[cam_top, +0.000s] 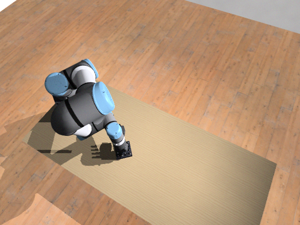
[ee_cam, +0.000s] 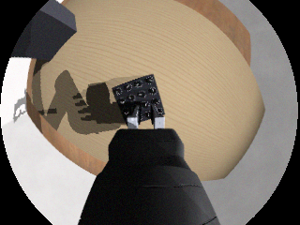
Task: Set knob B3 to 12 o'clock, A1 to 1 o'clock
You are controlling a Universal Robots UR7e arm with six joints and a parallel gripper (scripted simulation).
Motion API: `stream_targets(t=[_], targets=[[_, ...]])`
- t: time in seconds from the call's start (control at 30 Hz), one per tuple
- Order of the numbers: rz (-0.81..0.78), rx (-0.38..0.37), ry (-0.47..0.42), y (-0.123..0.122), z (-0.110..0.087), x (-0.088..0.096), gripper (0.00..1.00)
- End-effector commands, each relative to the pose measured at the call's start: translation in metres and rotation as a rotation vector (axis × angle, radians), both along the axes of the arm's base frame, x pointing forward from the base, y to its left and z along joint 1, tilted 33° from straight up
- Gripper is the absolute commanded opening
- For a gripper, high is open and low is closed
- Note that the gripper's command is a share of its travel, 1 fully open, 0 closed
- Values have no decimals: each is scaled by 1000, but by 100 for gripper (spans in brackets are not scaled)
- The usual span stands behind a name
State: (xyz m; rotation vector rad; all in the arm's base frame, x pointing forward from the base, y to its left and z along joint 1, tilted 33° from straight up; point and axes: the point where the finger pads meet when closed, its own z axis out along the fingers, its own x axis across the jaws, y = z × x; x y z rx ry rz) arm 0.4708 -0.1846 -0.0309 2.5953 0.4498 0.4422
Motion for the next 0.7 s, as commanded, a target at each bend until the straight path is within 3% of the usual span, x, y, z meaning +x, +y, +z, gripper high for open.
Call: stream_targets(t=[0.0,0.67], targets=[[0,-1,-1,-2,-4,2,46],[0,-1,-1,-11,-23,11,46]])
